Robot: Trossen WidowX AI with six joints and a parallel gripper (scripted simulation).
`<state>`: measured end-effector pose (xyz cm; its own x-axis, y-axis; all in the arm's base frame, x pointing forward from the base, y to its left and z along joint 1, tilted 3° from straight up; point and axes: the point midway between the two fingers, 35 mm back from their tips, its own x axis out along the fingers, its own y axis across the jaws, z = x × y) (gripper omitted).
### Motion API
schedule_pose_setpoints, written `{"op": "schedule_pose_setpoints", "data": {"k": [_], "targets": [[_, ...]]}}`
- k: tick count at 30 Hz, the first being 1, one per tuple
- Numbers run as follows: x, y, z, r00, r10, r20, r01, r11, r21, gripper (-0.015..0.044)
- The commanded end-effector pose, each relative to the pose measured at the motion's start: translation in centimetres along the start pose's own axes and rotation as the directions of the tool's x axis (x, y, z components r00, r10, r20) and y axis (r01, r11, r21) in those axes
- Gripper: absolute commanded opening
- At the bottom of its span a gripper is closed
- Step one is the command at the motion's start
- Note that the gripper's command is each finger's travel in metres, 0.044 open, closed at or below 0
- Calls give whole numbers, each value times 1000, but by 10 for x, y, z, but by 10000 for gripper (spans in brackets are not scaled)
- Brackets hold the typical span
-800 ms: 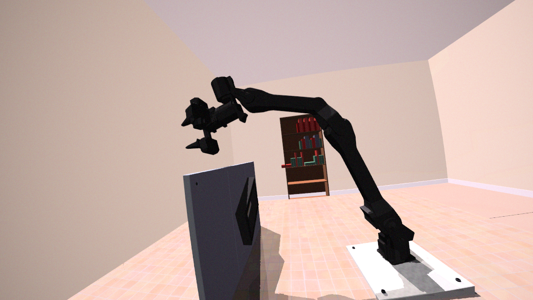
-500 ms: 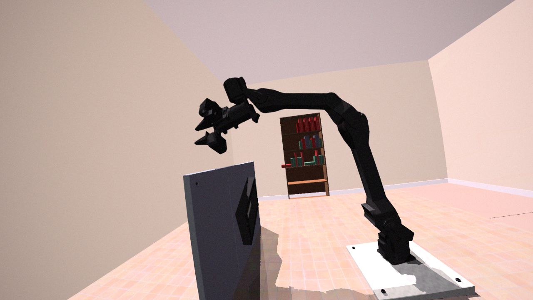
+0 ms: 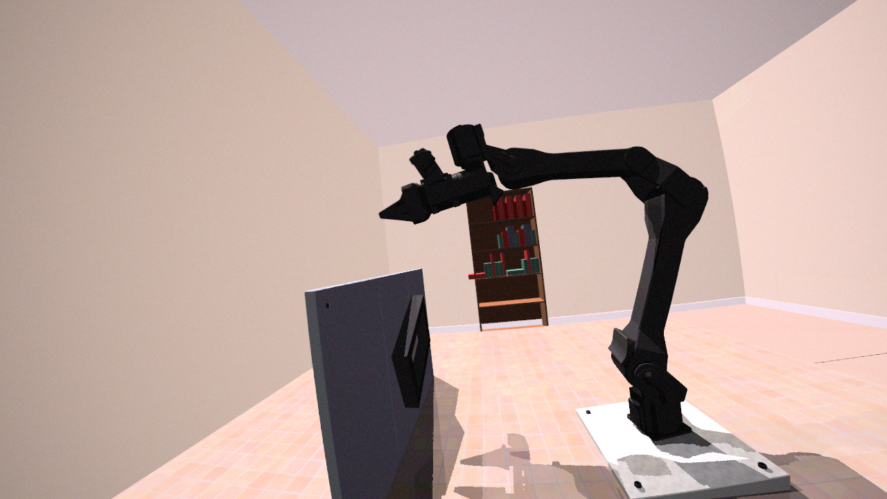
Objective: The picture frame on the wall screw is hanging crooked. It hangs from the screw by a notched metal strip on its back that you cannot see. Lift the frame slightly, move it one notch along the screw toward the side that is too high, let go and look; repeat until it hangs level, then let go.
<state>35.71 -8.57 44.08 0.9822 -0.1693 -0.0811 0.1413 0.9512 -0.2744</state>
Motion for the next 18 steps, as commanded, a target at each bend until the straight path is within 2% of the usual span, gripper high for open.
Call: {"op": "schedule_pose_setpoints", "data": {"k": [1,10,18], "targets": [[-55,11,-40,999,1,54,-24,901,433,260],[-97,29,-94,995,-2,101,-77,632,771,260],[-122,52,-152,989,10,146,-143,296,944,260]]}}
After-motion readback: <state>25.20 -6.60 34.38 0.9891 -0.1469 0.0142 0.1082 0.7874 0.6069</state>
